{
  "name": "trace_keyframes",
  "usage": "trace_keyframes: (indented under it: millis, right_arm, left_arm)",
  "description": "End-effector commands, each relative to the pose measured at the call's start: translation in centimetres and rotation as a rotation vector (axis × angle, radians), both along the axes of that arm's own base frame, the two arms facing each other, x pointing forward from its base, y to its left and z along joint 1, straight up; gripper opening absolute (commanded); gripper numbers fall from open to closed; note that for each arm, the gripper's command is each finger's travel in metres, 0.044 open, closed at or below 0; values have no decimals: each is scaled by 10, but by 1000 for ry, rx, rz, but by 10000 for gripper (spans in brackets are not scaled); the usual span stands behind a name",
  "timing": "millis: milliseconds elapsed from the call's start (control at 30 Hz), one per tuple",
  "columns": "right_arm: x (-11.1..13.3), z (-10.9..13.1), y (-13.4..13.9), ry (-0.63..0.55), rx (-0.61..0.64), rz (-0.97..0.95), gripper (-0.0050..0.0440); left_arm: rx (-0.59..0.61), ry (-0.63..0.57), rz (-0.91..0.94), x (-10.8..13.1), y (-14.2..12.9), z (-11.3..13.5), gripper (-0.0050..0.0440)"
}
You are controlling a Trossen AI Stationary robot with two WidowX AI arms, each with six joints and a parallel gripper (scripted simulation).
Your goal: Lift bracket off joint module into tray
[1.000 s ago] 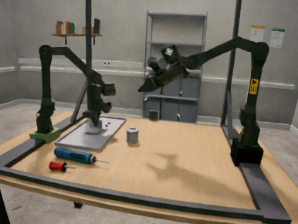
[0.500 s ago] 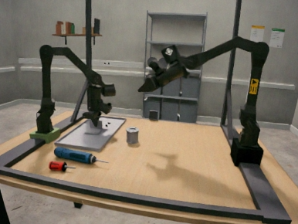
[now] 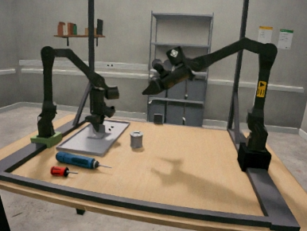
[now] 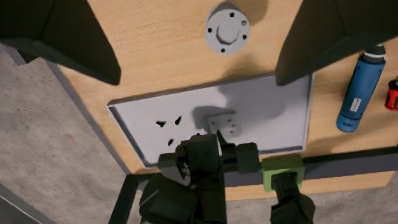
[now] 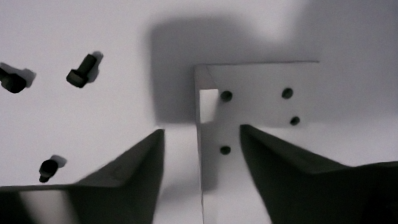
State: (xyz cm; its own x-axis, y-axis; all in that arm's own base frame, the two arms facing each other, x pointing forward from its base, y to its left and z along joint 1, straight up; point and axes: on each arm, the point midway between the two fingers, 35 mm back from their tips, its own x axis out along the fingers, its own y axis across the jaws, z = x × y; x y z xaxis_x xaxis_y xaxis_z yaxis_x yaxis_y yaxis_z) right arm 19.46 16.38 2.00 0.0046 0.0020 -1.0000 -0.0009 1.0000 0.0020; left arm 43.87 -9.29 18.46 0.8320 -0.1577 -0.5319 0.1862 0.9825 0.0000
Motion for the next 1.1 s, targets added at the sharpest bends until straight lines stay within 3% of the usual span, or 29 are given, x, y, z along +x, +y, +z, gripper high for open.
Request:
trace_keyframes:
  millis: [0,167,400,800,1067]
  right_arm:
    - [3,5,3,-19,12,1,312]
    - [3,5,3,-19,12,1,432]
    - [3,5,3,-19,12,1,440]
    - [5,35,5,-34,25,1,440]
    - [4,81,4,-34,25,1,440]
  left_arm:
    - [-7,-32,-3,1,-1,13,440]
    - [-7,-32,-3,1,-1,13,440]
    - [-7,-32,-3,1,-1,13,440]
    - [-7,-32,-3,1,-1,13,440]
    - [-7,-32,-3,1,-1,13,440]
